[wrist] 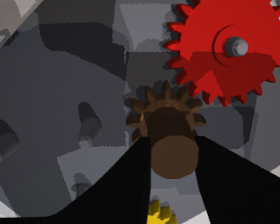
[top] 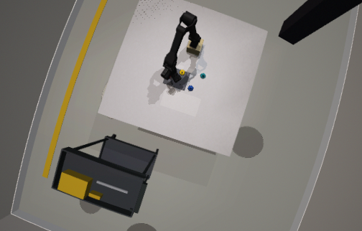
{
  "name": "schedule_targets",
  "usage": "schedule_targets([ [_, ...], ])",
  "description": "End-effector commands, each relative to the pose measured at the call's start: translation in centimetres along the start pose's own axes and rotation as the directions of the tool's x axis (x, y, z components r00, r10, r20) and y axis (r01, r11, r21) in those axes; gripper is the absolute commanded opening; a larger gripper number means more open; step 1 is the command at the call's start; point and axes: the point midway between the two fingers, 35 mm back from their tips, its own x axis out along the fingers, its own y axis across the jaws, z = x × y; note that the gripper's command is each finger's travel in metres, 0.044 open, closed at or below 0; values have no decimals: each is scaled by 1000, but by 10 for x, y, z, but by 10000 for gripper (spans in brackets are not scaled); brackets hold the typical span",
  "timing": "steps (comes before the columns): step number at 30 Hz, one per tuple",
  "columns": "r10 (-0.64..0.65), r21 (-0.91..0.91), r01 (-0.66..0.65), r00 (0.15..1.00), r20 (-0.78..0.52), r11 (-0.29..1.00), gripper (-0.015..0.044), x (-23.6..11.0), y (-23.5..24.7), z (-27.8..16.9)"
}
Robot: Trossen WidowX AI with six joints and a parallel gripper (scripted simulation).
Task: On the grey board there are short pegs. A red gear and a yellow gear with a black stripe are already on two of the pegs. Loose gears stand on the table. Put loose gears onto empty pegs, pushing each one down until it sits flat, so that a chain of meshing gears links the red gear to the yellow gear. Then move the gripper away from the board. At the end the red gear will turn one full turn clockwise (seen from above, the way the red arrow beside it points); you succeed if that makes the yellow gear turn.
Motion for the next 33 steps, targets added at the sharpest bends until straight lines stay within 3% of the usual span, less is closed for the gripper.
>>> schedule_targets([
  [1, -4, -9, 4, 1000, 2, 1000, 0, 1, 0, 1],
  [20, -4, -450, 5, 1000, 2, 893, 0, 4, -1, 1],
  [33, -4, -240, 4, 1000, 2, 971, 0, 7, 0, 0],
])
